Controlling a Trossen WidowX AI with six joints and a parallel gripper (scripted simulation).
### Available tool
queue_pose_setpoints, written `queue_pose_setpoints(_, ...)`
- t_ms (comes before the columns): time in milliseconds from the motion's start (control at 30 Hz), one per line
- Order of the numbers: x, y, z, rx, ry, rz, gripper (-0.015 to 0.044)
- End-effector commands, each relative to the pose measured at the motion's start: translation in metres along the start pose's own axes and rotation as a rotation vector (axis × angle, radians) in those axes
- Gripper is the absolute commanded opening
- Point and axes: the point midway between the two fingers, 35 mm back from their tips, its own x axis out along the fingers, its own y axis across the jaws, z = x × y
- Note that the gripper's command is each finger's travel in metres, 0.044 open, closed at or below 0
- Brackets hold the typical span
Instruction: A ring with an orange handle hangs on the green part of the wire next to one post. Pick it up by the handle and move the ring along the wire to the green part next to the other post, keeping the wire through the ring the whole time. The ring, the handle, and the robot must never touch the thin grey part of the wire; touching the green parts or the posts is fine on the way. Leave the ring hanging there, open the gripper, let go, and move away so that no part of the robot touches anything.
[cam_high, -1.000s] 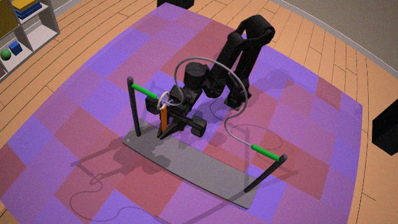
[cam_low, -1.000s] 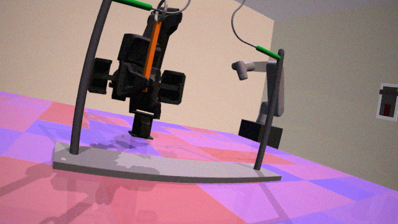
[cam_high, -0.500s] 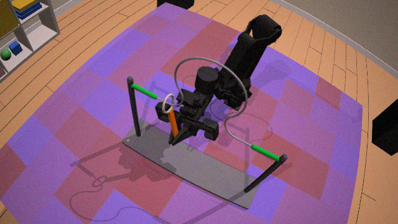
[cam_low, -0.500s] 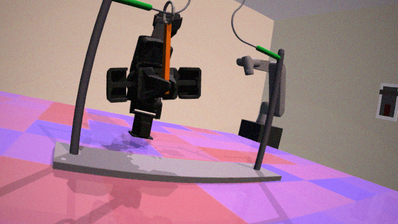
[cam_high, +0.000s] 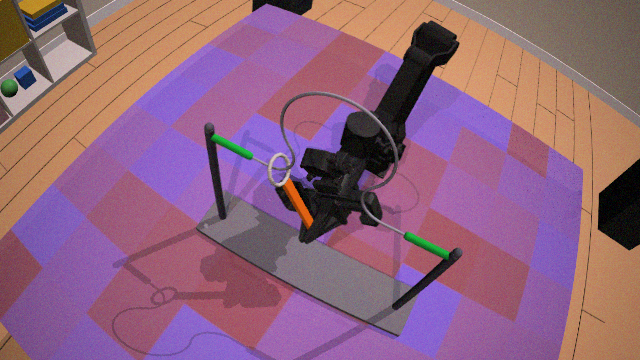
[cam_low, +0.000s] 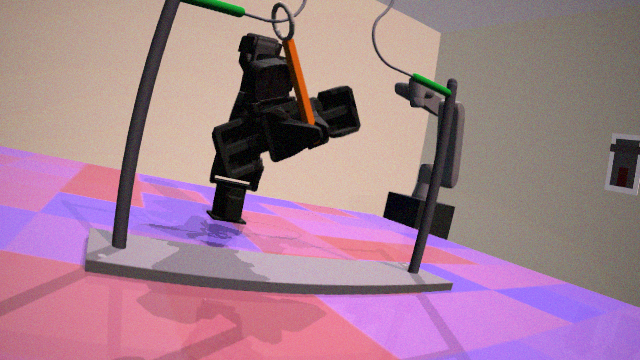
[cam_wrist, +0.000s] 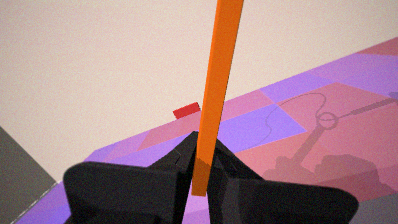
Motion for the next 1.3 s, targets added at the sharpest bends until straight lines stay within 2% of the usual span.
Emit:
queue_pose_setpoints(0, 0.000, 0.013, 0.002, 0.076, -0.002, 0.001, -0.0150)
queue_pose_setpoints(433, -0.016, 0.046, 0.011, 0.280, 0.131, 0.024, -0.0150)
queue_pose_setpoints(1000, -0.060, 0.093, 0.051, 0.641, 0.471, 0.153, -0.0150)
queue_pose_setpoints(1267, -0.064, 0.112, 0.072, 0.830, 0.495, 0.209, -0.0150)
